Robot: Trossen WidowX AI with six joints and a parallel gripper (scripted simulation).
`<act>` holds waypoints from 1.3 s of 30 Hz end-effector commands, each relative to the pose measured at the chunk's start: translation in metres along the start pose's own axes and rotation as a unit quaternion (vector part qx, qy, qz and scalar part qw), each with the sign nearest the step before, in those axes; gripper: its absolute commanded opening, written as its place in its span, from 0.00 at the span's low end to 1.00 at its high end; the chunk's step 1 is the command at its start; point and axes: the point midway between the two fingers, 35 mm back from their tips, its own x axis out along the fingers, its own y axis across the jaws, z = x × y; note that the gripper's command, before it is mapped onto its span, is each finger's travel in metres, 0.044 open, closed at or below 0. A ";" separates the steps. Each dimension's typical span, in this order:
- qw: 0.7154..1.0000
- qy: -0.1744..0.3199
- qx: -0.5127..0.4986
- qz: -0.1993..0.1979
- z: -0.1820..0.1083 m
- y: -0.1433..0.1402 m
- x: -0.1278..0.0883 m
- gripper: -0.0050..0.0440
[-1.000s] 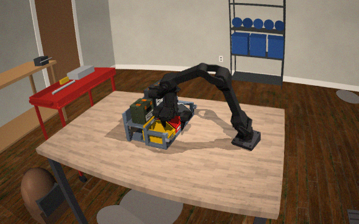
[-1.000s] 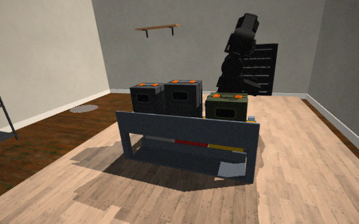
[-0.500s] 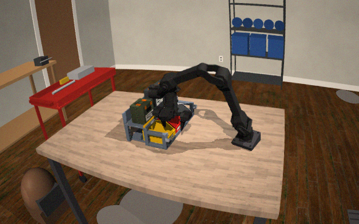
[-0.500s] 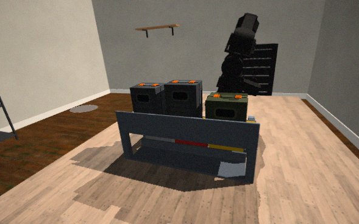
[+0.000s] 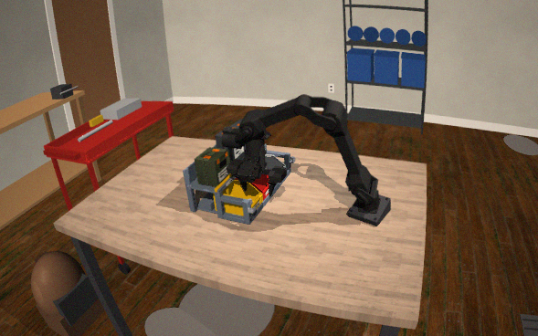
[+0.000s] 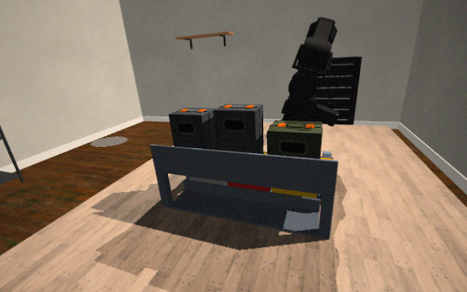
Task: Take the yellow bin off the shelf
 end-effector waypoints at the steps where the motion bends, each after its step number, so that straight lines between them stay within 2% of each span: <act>1: 0.999 0.000 -0.003 -0.047 0.002 -0.013 0.012 0.97; 3: 0.997 0.000 -0.003 -0.082 0.002 -0.025 0.026 0.97; 39: 0.997 0.000 -0.003 -0.082 0.002 -0.018 0.018 0.97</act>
